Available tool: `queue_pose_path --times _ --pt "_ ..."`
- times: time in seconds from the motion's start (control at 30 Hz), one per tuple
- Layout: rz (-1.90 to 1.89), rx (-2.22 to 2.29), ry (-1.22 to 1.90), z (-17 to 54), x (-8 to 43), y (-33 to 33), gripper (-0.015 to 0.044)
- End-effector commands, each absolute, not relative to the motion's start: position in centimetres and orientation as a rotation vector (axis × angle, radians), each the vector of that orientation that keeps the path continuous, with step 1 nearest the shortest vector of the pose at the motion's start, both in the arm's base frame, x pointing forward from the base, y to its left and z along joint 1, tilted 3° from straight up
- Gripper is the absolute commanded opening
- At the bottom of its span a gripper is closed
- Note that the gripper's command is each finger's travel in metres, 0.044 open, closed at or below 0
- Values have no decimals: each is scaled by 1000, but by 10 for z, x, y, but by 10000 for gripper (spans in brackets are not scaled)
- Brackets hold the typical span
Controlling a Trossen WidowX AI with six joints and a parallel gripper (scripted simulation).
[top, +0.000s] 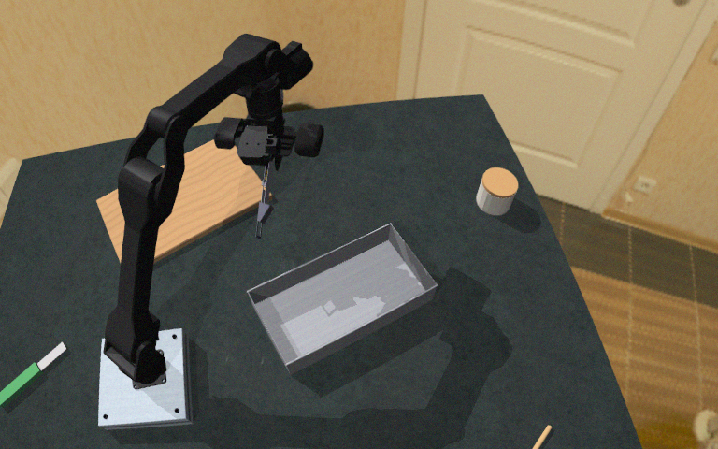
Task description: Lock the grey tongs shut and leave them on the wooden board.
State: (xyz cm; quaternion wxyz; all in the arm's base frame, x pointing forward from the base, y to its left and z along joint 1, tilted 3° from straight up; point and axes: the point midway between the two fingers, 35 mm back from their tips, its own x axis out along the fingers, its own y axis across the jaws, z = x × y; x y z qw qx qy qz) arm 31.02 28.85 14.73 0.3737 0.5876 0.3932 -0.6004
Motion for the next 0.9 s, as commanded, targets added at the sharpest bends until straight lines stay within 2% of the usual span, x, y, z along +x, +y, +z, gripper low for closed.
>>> queue_pose_path --times 0.0,0.87 --pt "-1392 1388 1124 152 303 295 -150" --pt "-605 633 1516 155 265 326 -150"
